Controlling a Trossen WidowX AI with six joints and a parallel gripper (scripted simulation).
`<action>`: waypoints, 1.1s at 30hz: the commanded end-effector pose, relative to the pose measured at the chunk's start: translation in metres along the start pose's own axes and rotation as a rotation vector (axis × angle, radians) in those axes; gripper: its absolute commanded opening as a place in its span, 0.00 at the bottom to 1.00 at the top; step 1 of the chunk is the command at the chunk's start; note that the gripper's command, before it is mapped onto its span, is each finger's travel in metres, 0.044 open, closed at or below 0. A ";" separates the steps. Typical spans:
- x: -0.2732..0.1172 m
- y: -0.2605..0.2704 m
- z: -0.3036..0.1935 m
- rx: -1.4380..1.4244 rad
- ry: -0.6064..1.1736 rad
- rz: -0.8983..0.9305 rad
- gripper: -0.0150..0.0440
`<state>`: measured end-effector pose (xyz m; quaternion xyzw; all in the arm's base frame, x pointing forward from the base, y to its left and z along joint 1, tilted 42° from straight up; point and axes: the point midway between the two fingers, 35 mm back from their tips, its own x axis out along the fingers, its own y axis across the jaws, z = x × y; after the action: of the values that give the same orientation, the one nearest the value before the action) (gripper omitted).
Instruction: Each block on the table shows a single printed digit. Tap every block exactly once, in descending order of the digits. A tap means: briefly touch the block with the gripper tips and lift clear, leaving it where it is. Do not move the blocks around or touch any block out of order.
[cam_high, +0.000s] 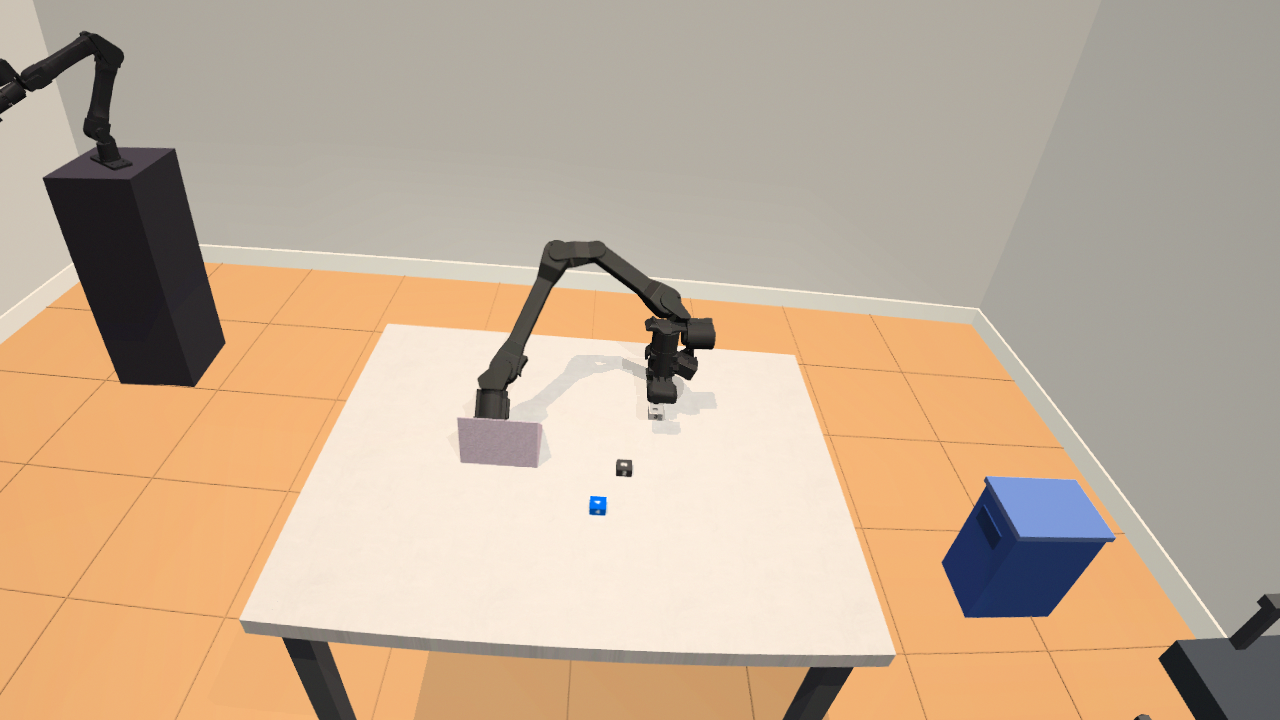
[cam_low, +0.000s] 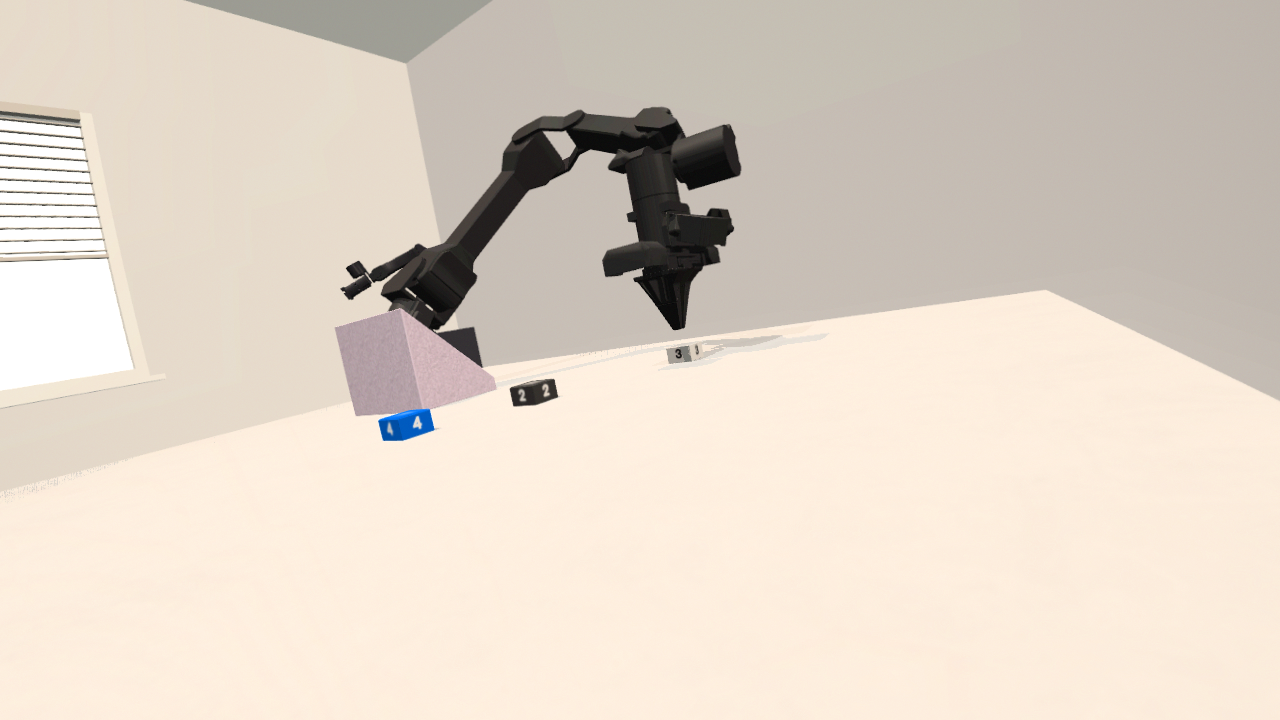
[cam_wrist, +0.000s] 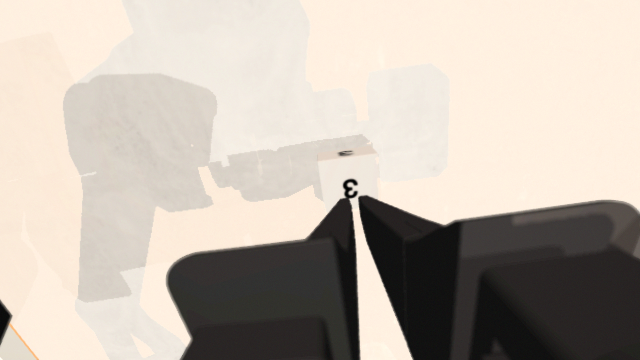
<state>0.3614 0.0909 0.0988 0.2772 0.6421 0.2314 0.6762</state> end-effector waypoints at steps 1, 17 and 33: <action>0.009 0.000 -0.001 0.007 0.004 0.002 0.29; 0.024 0.000 -0.001 0.007 0.004 0.003 0.29; -0.084 -0.001 0.000 0.008 0.004 -0.002 0.29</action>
<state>0.3576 0.0619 0.1287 0.2804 0.6514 0.2281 0.6671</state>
